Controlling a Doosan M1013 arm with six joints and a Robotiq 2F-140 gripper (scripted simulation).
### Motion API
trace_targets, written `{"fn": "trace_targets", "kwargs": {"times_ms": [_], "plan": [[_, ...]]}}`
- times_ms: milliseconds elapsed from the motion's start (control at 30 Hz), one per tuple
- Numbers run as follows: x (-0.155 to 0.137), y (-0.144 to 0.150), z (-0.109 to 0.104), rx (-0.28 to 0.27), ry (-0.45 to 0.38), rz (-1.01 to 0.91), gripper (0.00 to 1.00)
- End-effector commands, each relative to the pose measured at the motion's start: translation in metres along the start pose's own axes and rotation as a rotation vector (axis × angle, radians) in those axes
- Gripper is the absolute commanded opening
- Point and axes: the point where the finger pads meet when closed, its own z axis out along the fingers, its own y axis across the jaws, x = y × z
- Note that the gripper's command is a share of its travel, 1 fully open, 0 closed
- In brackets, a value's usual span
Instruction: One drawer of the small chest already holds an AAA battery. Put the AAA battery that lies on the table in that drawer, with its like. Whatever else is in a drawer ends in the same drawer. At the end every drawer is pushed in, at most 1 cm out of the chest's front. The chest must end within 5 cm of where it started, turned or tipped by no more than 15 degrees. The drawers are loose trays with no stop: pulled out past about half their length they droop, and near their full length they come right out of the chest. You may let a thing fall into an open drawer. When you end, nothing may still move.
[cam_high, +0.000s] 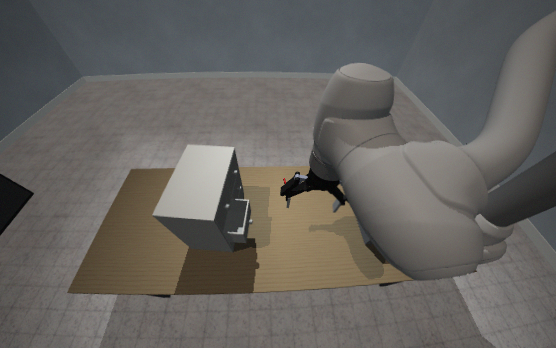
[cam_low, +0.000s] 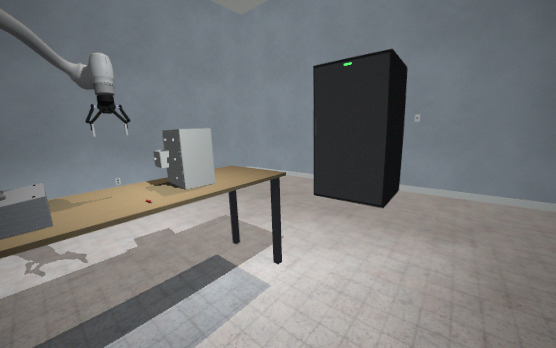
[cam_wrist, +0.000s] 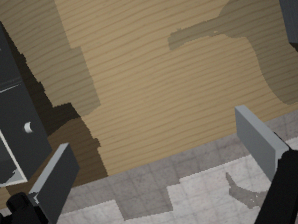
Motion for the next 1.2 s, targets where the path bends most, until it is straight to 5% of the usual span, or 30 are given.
{"fn": "trace_targets", "kwargs": {"times_ms": [0, 867, 1000, 1167], "plan": [[0.000, 0.022, 0.018, 0.008, -0.011, -0.279, 1.00], [0.000, 0.035, 0.034, 0.055, 0.012, -1.357, 1.00], [-0.001, 0.029, 0.040, 0.134, 0.043, -1.596, 1.00], [-0.002, 0.017, 0.052, 0.256, 0.157, -1.595, 1.00]]}}
